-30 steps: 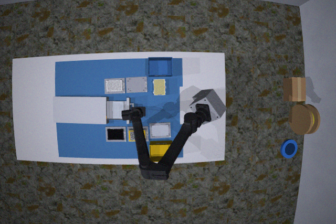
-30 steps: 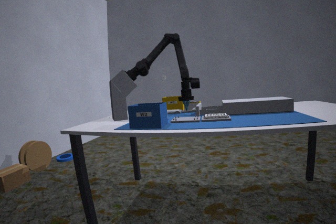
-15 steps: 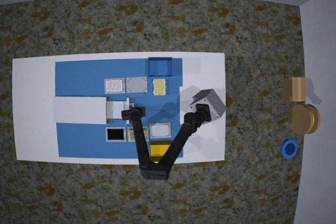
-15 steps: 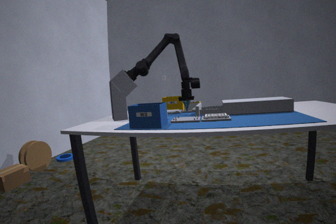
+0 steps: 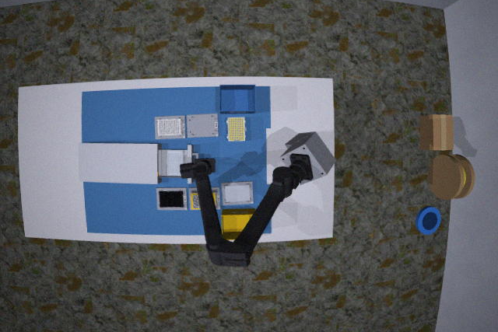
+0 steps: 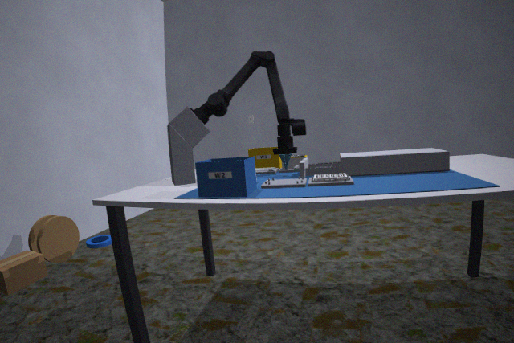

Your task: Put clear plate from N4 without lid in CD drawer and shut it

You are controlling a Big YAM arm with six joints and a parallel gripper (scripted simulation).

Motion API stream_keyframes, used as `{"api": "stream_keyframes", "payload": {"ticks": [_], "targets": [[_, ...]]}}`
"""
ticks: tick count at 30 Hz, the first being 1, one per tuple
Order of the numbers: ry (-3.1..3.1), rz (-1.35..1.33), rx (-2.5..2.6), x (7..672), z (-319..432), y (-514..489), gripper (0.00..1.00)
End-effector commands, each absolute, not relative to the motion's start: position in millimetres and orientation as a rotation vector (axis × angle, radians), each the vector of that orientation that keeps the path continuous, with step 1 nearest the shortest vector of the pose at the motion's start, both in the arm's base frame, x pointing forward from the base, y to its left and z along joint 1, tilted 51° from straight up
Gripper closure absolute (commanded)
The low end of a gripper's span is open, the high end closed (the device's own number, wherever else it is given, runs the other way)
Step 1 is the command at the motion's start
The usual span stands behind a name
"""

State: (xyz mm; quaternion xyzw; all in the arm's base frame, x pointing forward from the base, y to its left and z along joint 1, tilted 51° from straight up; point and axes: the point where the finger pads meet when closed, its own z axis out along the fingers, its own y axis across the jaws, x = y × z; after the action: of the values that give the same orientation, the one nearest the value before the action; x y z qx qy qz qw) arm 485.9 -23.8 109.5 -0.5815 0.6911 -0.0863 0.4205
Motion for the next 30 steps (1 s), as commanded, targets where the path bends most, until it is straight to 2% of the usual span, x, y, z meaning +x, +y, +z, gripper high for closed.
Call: {"api": "stream_keyframes", "payload": {"ticks": [1,30], "targets": [[1.704,-0.255,-1.443,495,126,-27,1.0],[1.726,-0.247,-1.442,505,133,-41,1.0]]}}
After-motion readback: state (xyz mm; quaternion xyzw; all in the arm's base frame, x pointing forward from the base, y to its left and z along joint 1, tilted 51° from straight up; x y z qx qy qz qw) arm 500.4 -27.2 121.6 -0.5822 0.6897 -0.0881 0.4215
